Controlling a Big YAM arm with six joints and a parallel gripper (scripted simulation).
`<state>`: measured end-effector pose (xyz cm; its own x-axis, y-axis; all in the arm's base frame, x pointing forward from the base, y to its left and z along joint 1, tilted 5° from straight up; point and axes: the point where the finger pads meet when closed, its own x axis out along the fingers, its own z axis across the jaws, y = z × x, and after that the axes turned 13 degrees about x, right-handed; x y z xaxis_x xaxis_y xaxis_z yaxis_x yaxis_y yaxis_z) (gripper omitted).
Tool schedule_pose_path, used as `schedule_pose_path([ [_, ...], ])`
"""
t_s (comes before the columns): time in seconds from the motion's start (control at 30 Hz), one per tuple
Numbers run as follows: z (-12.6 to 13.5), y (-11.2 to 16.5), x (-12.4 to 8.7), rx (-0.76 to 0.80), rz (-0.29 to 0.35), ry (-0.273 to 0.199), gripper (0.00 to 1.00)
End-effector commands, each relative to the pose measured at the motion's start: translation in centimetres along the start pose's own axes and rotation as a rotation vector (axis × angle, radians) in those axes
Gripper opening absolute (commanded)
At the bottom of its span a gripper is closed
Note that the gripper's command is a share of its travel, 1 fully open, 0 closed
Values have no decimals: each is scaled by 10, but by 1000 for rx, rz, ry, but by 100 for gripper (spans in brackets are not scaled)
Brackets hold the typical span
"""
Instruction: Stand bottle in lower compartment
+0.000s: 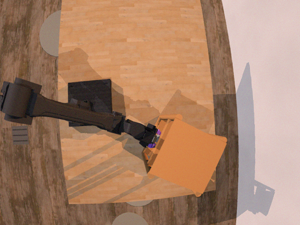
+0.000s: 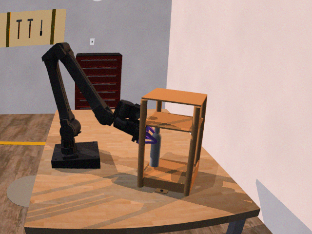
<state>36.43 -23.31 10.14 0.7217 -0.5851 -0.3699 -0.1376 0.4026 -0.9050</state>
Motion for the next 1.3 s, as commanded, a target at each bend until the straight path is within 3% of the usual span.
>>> schedule_pose_path([
  [0.0,7,-33,5,12,-87,-18,28],
  [0.3,-1,-7,2,5,-47,-8,28],
  [0.8,7,-28,8,12,-87,-20,28],
  [1.27,8,-26,10,12,-85,-22,28],
])
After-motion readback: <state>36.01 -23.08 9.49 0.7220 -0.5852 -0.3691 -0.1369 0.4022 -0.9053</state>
